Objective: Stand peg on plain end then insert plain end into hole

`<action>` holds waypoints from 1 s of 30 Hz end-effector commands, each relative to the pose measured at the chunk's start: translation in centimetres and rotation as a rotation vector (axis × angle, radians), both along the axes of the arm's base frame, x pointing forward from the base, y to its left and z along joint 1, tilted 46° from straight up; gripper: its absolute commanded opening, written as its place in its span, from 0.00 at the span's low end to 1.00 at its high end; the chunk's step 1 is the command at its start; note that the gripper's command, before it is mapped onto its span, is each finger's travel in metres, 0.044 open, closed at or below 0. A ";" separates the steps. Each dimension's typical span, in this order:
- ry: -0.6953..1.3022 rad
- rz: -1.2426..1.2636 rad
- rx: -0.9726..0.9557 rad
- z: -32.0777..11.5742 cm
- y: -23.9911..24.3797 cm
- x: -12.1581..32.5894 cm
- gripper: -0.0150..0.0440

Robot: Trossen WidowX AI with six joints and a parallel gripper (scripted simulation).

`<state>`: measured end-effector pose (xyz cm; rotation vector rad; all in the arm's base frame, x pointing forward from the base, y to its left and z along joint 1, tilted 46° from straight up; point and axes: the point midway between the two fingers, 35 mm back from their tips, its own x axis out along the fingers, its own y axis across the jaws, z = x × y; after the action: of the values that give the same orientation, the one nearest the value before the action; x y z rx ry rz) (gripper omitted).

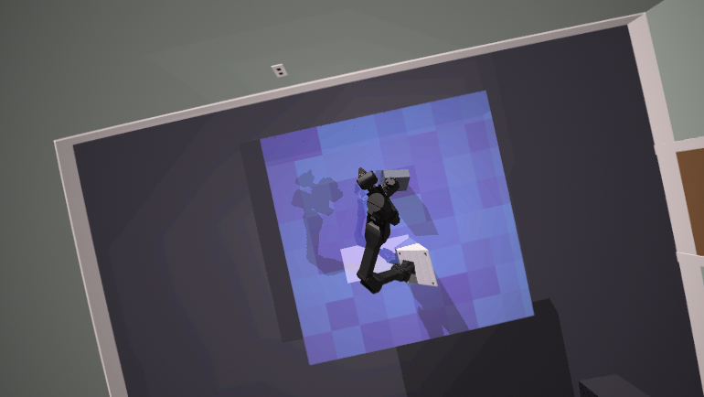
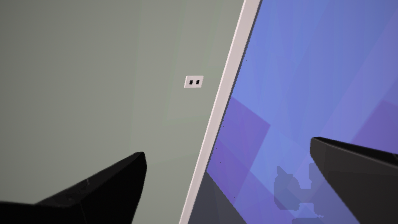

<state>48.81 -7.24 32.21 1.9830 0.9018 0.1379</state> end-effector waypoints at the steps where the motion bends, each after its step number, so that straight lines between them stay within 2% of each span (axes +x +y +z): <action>1: 0.016 0.035 -0.062 -2.0 1.4 -0.9 1.00; 15: 0.092 0.277 -0.304 -10.9 7.1 -6.0 1.00; 30: 0.129 0.685 -0.495 -18.4 12.5 -15.5 1.00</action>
<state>35.20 4.51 14.66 1.2497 1.4590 0.1305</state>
